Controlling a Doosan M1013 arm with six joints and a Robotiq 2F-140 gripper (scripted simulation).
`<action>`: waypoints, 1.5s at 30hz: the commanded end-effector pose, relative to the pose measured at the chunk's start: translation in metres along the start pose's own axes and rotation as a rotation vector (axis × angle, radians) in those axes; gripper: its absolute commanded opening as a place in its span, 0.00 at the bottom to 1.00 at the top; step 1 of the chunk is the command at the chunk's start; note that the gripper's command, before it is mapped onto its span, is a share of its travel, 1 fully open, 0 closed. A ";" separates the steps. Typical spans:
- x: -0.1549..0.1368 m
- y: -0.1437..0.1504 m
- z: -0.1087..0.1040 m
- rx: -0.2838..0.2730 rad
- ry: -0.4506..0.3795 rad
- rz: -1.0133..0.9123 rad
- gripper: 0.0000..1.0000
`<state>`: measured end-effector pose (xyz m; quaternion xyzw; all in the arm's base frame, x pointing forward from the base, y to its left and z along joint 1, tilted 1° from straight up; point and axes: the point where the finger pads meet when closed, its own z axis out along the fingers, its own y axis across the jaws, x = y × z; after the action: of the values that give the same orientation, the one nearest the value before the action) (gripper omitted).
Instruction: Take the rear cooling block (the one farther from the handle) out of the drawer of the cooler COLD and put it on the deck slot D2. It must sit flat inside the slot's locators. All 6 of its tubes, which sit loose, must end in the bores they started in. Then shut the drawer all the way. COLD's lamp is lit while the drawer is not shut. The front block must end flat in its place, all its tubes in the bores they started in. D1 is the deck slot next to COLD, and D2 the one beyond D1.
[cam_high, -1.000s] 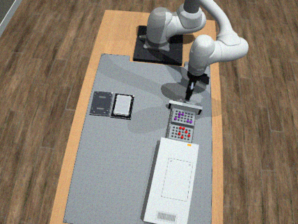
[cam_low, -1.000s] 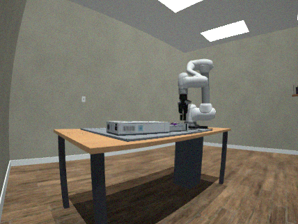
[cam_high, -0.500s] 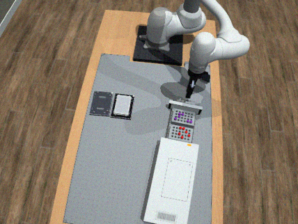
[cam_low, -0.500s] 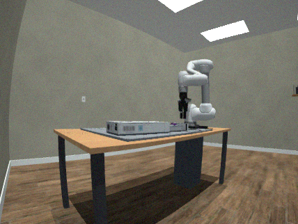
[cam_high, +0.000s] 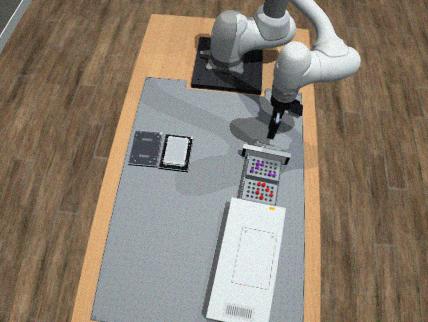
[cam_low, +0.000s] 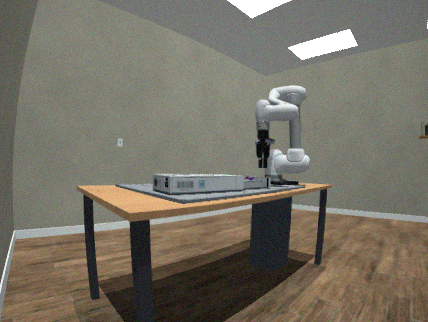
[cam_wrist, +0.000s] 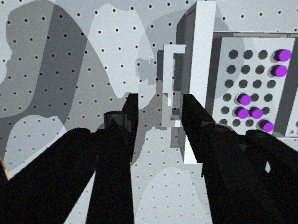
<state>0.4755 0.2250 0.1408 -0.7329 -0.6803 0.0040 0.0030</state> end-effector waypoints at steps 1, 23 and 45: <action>0.000 0.000 -0.006 -0.001 0.001 0.000 0.34; 0.000 0.027 -0.019 -0.001 0.001 0.000 0.66; 0.000 0.116 -0.017 -0.001 0.001 0.000 0.66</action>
<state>0.5780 0.2174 0.1563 -0.7329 -0.6803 0.0040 0.0029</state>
